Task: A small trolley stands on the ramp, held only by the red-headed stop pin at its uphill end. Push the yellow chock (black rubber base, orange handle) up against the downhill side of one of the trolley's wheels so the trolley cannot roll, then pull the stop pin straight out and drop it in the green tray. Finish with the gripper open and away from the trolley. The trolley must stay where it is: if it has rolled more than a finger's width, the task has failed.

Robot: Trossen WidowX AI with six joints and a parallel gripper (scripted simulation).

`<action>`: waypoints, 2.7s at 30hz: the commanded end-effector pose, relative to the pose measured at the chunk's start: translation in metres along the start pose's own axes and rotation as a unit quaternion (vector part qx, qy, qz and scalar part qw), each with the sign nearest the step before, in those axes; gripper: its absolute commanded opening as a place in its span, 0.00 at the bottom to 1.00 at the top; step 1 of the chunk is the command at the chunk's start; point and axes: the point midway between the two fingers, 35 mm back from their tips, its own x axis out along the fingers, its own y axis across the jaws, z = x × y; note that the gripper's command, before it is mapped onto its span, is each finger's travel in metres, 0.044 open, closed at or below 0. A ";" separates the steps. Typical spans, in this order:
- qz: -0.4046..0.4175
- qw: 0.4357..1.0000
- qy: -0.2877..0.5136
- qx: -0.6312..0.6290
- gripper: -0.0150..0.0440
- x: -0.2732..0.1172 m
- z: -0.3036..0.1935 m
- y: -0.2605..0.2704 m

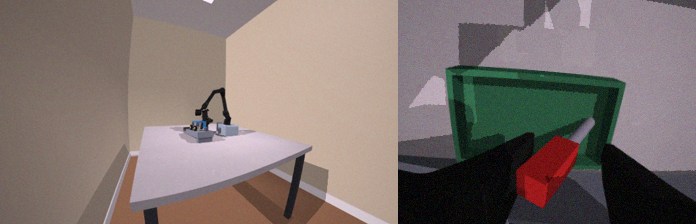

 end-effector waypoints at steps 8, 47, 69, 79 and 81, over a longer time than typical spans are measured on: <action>0.002 1.000 0.000 -0.002 0.58 0.002 -0.001 0.007; 0.003 1.000 0.000 -0.002 0.58 0.012 -0.001 0.028; 0.001 1.000 -0.001 0.001 0.80 0.015 -0.001 0.033; 0.003 1.000 0.000 -0.001 0.83 0.001 -0.001 0.031; 0.003 1.000 0.000 -0.002 0.83 -0.007 0.000 0.029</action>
